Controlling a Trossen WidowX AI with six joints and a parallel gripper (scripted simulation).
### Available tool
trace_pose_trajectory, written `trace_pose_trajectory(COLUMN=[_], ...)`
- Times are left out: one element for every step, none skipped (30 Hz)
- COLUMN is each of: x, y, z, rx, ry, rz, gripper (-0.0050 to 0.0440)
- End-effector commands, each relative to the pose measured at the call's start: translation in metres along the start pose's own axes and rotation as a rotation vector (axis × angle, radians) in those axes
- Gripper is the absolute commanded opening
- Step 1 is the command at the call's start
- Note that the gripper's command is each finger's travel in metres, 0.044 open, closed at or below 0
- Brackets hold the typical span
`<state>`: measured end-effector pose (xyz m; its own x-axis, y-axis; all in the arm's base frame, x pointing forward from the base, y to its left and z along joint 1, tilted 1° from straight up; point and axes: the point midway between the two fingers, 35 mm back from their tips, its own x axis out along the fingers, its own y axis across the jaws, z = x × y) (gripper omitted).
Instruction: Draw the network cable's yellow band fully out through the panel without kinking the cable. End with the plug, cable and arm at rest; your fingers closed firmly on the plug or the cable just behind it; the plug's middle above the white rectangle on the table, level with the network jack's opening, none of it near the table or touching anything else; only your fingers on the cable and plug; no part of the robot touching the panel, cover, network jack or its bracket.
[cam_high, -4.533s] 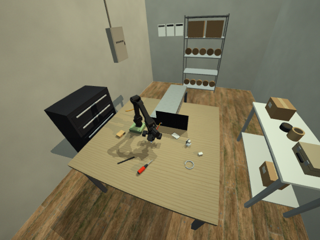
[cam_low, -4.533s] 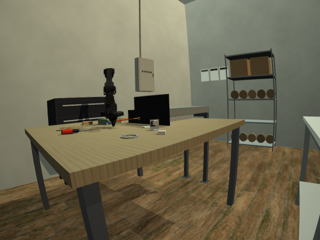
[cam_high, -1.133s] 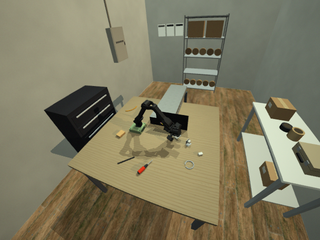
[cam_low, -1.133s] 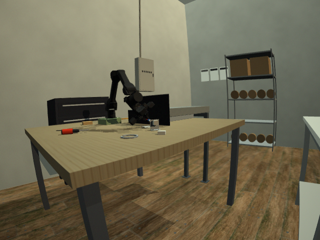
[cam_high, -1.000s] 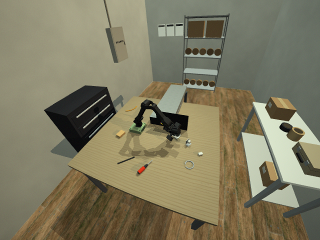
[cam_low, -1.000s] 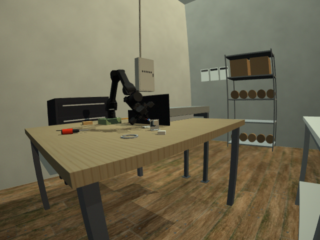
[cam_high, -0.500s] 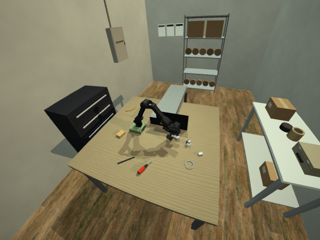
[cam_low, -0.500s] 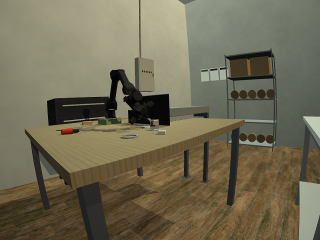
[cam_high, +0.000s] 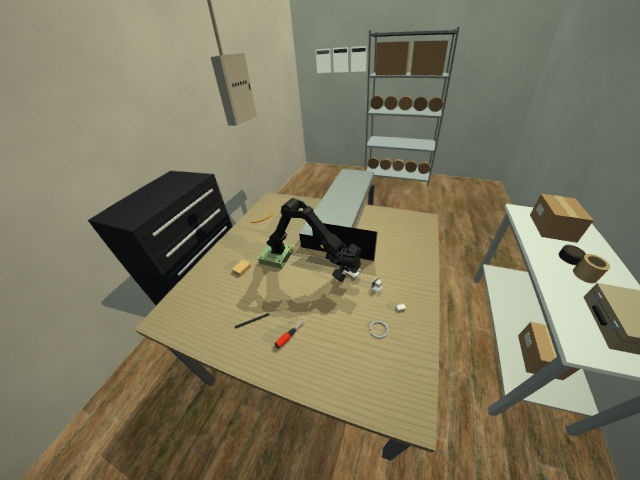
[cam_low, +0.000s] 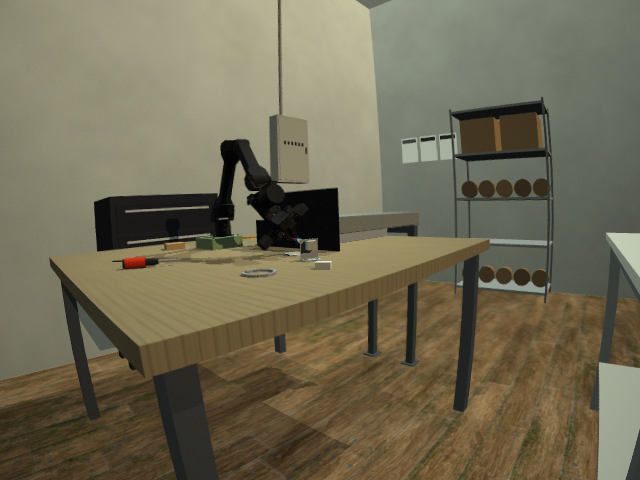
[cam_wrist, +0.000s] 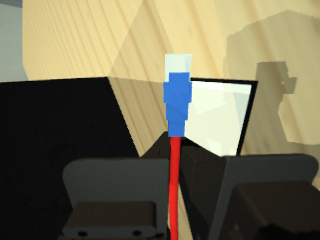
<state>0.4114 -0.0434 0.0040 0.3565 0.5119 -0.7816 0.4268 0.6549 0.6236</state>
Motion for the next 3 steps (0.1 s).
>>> trace_pose_trajectory(x=[-0.0057, -0.0057, -0.0057], y=[0.0062, 0.0062, 0.0062], z=[0.0051, 0.0051, 0.0051], rx=[-0.013, -0.013, -0.013], ry=[-0.019, -0.019, -0.019], rz=[0.009, 0.009, 0.009], gripper=[-0.0050, -0.0050, -0.0050])
